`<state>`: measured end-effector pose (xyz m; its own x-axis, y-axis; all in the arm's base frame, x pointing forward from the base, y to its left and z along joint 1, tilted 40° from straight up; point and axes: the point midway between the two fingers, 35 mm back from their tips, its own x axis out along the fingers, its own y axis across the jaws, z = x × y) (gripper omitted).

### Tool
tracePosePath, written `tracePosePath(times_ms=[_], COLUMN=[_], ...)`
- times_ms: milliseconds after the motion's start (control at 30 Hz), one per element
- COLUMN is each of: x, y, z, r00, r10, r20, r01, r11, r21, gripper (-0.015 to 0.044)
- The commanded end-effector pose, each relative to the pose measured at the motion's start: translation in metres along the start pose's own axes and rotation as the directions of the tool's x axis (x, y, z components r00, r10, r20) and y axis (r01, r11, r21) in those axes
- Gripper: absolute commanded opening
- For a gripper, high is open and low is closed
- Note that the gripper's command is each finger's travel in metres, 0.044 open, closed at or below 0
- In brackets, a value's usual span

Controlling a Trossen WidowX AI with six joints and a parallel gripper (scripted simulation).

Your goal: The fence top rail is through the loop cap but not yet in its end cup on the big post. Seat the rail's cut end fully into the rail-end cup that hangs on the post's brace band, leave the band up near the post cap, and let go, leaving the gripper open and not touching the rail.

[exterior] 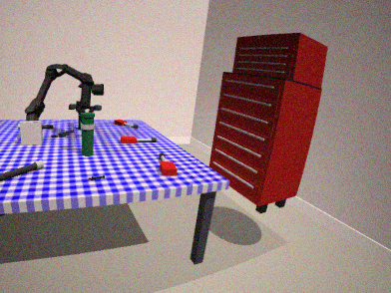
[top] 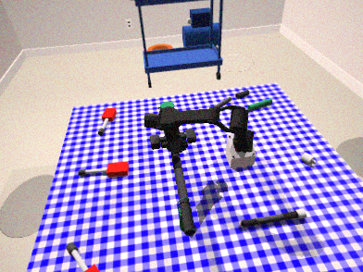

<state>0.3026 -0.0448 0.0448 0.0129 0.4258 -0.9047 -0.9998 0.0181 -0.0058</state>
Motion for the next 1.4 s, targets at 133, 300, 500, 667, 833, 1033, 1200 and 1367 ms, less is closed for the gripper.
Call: tracePosePath(times_ms=[133, 300, 500, 667, 833, 1033, 1200, 1367], x=[-0.002, -0.002, -0.002, -0.001, -0.001, -0.001, 0.0, 0.0], y=[0.0, 0.0, 0.0, 0.0, 0.0, 0.0, 0.0, 0.0], z=[-0.008, -0.011, -0.014, -0.017, -0.019, -0.022, -0.025, -0.027], r00=[1.0, 1.0, 1.0, 1.0, 1.0, 1.0, 1.0, 1.0], r10=[-0.005, -0.005, -0.005, -0.005, -0.005, -0.005, -0.005, -0.005], r20=[-0.012, -0.012, -0.012, -0.013, -0.013, -0.013, -0.013, -0.013], r01=[0.005, 0.005, 0.005, 0.005, 0.005, 0.005, 0.005, 0.005], r11=[1.0, 1.0, 1.0, 1.0, 1.0, 1.0, 1.0, 1.0], r21=[0.0, 0.0, 0.0, 0.0, 0.0, 0.0, 0.0, 0.0], gripper=[0.0, 0.0, 0.0, 0.0, 0.0, 0.0, 0.0, 0.0])
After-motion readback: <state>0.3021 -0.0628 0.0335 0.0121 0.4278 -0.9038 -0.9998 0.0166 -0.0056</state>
